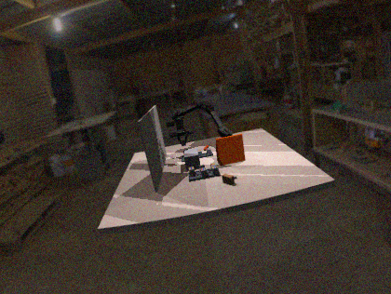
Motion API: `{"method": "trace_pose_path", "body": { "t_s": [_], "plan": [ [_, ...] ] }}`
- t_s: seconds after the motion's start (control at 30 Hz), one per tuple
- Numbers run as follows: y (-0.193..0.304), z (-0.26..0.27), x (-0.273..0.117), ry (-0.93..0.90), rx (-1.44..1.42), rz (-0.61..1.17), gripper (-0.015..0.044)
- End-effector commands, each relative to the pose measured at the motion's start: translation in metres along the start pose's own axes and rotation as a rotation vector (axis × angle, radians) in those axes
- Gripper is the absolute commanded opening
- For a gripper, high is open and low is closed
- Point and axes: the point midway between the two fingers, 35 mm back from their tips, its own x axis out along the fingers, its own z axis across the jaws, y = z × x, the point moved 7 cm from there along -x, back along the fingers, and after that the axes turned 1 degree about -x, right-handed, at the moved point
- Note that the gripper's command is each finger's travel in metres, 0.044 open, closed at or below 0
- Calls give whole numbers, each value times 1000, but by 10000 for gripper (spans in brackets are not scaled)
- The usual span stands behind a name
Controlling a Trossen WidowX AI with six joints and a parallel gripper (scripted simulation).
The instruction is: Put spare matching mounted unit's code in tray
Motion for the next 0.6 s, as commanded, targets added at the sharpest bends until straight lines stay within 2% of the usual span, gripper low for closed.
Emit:
{"method": "trace_pose_path", "body": {
  "t_s": [0.0,0.57],
  "plan": [
    [-1,1,4,-3,-7,-1,0],
    [-1,0,19,-3,-6,-2,0]
  ]
}}
